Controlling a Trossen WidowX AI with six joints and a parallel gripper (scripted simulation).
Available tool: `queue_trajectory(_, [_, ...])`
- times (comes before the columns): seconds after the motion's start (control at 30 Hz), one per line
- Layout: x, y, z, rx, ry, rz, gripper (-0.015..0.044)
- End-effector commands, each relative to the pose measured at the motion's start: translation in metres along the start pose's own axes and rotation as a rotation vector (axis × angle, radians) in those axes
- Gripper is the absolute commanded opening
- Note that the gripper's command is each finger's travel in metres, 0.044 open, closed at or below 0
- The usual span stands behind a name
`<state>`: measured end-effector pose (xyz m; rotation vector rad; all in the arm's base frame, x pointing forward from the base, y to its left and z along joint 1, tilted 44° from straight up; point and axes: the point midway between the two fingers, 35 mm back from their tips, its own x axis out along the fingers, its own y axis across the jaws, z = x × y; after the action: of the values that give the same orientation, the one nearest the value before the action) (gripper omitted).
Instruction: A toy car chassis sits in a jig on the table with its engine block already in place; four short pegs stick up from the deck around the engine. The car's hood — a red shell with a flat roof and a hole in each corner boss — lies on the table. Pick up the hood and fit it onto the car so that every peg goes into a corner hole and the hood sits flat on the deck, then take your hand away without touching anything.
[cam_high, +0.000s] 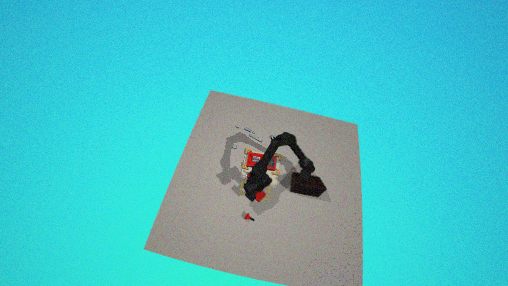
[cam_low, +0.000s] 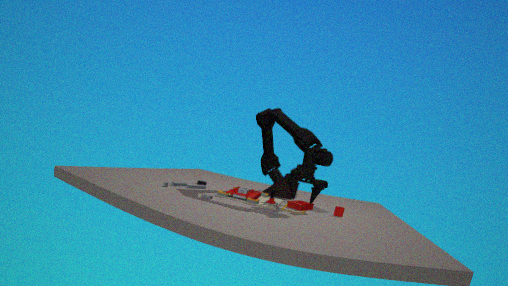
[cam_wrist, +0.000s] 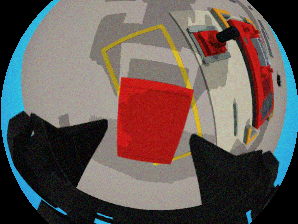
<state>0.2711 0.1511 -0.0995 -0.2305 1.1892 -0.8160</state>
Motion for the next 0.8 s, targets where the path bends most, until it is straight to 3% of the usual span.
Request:
queue_trajectory(0.0, [0.002,0.000,0.000,-0.006,-0.004,-0.001,0.0440])
queue_trajectory(0.77, [0.014,0.000,0.000,-0.005,-0.004,-0.001,0.0440])
